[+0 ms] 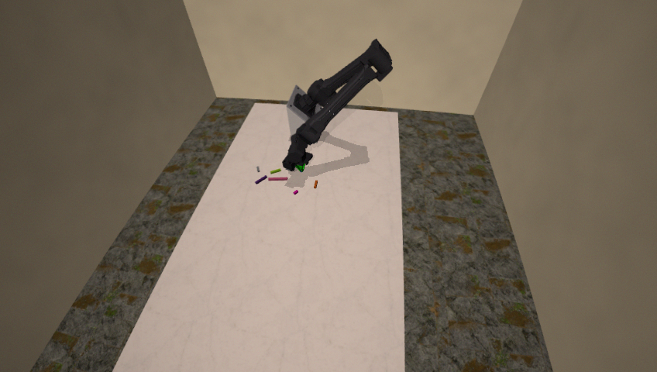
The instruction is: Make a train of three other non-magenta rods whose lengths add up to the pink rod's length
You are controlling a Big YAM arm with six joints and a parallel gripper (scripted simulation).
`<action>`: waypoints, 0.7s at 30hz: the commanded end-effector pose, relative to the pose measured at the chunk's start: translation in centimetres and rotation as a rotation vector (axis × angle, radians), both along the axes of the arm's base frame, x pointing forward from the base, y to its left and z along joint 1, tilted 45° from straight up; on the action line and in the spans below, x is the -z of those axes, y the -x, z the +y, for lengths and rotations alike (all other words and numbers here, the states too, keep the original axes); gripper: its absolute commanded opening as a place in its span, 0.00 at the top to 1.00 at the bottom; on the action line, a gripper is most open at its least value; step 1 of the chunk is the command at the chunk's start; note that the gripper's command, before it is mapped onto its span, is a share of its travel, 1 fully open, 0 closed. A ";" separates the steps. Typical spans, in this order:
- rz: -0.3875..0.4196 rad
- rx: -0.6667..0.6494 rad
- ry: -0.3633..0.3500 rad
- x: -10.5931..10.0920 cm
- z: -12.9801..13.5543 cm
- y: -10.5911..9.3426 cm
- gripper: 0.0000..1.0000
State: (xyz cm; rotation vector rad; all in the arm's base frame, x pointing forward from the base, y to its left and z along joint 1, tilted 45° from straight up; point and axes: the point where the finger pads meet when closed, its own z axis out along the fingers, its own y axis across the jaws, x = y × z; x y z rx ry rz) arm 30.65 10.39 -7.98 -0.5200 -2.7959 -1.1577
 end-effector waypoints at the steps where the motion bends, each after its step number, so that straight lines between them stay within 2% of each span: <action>1: 0.000 0.002 -0.002 0.2 0.3 -0.2 0.96; 3: -0.015 0.027 -0.001 -0.2 -0.4 -0.8 0.96; 8: 0.007 0.007 -0.002 0.4 0.4 0.0 0.96; 21: -0.003 0.008 -0.001 0.2 0.2 -0.2 0.96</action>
